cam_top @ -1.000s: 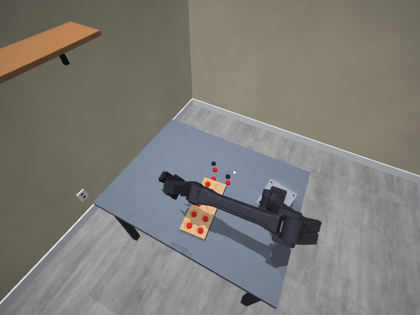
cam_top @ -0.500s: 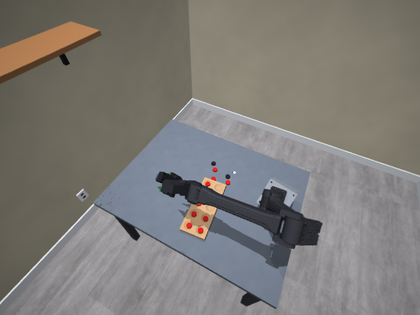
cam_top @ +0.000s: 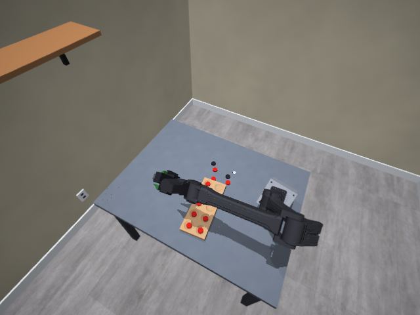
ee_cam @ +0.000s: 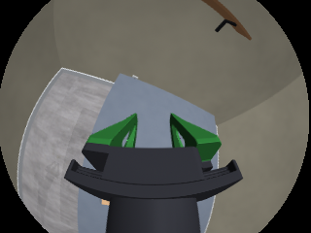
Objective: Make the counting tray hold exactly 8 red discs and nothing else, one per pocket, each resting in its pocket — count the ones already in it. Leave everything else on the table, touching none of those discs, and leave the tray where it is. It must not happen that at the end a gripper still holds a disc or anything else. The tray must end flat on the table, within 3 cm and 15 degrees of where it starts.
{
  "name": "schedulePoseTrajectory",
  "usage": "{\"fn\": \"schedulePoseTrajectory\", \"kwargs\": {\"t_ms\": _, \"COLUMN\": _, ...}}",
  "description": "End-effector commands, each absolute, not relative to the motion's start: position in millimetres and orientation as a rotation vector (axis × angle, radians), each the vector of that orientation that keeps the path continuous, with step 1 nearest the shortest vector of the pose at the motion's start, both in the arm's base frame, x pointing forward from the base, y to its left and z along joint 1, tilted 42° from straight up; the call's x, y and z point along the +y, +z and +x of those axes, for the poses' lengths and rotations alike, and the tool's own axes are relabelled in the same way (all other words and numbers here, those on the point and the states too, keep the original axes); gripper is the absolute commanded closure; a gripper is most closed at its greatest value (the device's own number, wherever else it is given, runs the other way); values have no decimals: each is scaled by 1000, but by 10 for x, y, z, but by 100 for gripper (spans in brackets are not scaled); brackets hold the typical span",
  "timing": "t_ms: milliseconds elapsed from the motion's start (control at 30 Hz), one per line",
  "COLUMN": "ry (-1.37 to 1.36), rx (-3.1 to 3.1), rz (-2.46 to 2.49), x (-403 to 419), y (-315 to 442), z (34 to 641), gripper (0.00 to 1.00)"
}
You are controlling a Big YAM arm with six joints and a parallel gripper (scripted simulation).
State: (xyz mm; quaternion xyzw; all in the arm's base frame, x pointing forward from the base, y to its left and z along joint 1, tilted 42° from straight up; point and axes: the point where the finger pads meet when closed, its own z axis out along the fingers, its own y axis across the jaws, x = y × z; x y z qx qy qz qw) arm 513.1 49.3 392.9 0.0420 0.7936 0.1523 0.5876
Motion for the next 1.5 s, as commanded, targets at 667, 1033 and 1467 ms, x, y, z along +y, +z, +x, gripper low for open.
{"fn": "schedulePoseTrajectory", "kwargs": {"t_ms": 667, "ry": 124, "rx": 1653, "rz": 14, "x": 191, "y": 4602, "z": 5231, "gripper": 54}}
{"fn": "schedulePoseTrajectory", "kwargs": {"t_ms": 1033, "ry": -15, "rx": 1470, "rz": 11, "x": -102, "y": 5445, "z": 5085, "gripper": 54}}
{"fn": "schedulePoseTrajectory", "kwargs": {"t_ms": 1467, "ry": 8, "rx": 1551, "rz": -3, "x": 20, "y": 5058, "z": 5194, "gripper": 54}}
